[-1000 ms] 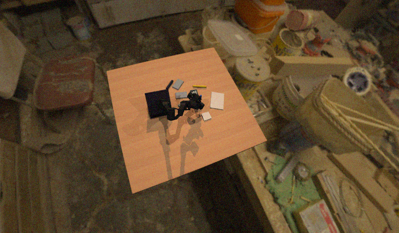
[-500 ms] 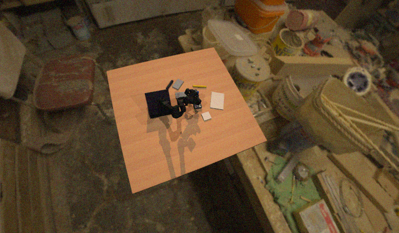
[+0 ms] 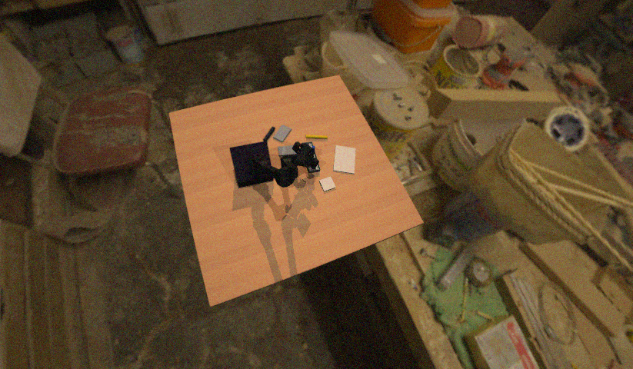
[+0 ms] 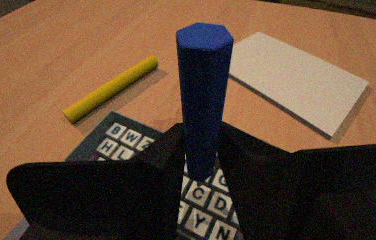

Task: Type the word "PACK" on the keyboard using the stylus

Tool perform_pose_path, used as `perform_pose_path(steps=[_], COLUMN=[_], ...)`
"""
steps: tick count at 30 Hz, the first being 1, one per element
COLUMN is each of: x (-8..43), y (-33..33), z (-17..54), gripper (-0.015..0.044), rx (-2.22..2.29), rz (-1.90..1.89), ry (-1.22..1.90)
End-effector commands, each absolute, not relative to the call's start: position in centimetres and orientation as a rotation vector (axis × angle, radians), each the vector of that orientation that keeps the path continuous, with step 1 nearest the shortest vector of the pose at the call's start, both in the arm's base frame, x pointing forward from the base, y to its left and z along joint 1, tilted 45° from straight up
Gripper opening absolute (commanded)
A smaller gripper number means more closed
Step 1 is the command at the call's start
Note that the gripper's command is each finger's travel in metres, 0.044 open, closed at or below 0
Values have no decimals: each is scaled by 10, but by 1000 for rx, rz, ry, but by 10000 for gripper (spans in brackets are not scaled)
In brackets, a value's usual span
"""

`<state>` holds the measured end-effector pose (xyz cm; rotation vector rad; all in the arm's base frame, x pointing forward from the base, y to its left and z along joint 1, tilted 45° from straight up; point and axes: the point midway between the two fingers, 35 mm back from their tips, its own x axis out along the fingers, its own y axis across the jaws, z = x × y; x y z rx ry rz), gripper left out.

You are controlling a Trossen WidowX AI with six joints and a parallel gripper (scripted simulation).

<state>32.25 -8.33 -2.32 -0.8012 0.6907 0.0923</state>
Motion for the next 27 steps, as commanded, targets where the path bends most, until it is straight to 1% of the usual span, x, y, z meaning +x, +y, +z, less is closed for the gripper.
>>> perform_pose_path(steps=[1, 27], x=[322, 321], y=[-85, -94], z=[-25, -34], gripper=[81, 81], rx=[-803, -803], rz=[97, 97], ry=[690, 691])
